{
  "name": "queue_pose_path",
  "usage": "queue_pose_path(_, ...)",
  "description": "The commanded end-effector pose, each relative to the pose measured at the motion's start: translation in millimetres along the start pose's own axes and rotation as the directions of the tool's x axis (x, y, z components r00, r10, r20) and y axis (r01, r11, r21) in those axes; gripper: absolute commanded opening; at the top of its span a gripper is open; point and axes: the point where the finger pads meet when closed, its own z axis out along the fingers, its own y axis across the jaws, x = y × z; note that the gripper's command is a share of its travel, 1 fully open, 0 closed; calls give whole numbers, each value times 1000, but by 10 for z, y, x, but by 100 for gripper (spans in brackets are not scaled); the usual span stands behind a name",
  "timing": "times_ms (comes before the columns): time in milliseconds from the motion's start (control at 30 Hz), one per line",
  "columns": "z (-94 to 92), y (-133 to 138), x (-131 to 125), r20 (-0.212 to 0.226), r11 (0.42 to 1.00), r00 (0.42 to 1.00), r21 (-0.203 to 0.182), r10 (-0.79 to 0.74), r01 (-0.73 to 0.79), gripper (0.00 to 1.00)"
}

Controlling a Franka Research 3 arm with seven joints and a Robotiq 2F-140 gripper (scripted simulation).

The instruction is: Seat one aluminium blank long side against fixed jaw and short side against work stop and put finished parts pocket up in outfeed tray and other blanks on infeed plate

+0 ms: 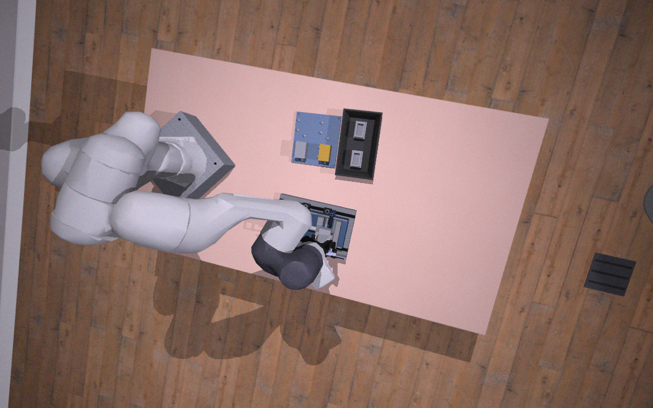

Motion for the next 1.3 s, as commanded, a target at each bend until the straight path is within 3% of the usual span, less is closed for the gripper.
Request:
queue_pose_path(0, -12, -32, 6, -1, 1000, 1000, 8, 0, 0, 0)
queue_pose_path(1267, 187, -33, 9, -1, 1000, 1000, 8, 1, -1, 0)
